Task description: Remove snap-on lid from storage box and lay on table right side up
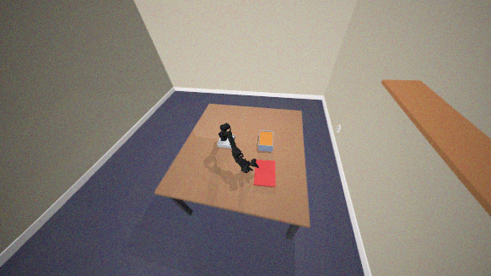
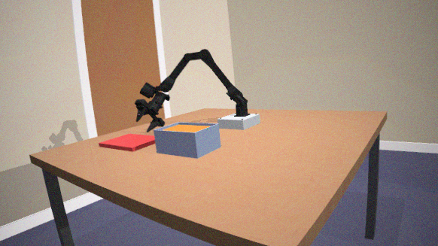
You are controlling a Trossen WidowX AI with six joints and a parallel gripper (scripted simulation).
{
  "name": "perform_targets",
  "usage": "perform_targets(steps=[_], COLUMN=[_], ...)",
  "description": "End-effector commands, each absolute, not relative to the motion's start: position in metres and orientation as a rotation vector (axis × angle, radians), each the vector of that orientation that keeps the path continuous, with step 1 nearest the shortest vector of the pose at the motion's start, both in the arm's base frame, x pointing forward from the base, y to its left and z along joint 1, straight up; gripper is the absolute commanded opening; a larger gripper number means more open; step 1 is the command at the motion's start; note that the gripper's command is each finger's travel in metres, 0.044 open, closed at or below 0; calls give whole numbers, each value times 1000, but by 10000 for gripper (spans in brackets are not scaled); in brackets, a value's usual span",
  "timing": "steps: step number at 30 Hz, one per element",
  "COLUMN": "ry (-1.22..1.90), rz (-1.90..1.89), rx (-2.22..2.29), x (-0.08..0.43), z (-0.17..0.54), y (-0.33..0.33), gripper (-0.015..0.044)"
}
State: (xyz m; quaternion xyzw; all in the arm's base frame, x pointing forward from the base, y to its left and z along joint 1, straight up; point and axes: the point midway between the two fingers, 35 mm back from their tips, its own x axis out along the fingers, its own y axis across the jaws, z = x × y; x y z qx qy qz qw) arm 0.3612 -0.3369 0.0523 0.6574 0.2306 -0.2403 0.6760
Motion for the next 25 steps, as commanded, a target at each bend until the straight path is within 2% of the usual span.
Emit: perform_targets(steps=[1,25], ry=[517,521], rz=[-534,-537], rx=[1474,1473], x=[352,303], z=[54,51], y=[-336,-336], gripper=[440,440])
